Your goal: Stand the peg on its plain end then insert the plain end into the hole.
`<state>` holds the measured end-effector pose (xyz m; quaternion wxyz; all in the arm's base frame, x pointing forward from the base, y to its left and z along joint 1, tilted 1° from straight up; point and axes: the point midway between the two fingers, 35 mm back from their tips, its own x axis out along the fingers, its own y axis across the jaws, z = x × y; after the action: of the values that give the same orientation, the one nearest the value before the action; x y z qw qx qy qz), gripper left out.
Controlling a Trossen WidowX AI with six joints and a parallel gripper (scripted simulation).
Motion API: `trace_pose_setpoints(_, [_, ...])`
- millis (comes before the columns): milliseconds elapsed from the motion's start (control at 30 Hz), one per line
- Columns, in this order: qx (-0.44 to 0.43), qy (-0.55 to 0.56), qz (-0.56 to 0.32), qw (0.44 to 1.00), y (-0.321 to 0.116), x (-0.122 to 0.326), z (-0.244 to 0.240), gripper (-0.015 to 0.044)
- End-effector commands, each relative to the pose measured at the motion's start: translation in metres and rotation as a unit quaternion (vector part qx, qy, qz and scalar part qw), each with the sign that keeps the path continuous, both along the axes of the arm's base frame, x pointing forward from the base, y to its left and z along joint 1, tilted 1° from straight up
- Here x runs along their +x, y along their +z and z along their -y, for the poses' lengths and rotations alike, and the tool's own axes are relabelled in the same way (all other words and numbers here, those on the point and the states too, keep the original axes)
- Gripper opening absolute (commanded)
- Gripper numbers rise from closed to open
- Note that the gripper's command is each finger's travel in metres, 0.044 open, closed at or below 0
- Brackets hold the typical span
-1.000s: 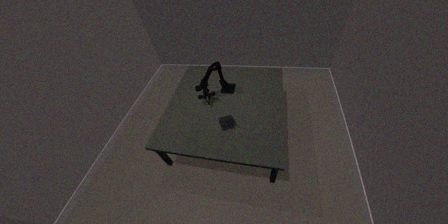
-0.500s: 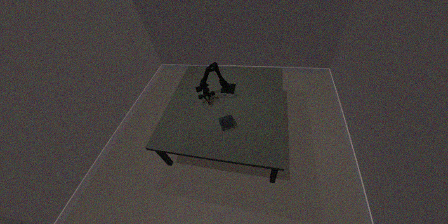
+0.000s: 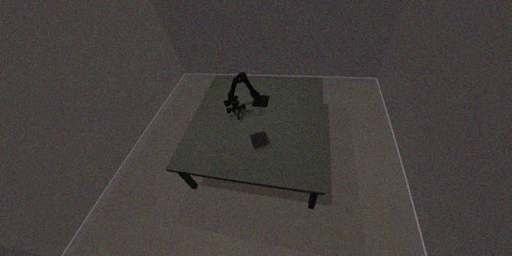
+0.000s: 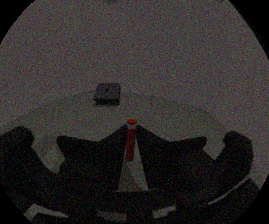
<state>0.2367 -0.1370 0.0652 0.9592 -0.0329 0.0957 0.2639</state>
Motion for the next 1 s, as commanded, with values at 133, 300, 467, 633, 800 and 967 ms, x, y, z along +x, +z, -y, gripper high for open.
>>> trace_pose_setpoints(133, [0.0, -0.001, -0.004, 1.0, 0.0004, -0.002, 0.0014, 0.0049])
trace_pose_setpoints(300, [0.004, -0.002, -0.004, 1.0, -0.0022, -0.0015, 0.001, 0.0049])
trace_pose_setpoints(467, [0.004, -0.002, -0.005, 1.0, -0.0041, -0.0015, 0.0011, 0.0049])
trace_pose_setpoints(633, [0.005, -0.002, -0.005, 1.0, -0.0049, -0.0016, 0.0012, 0.0049])
trace_pose_setpoints(800, [0.008, -0.003, -0.005, 1.0, -0.0045, -0.0031, 0.002, 0.0049])
trace_pose_setpoints(967, [0.01, -0.004, -0.005, 1.0, -0.0054, -0.0044, 0.0026, 0.0049])
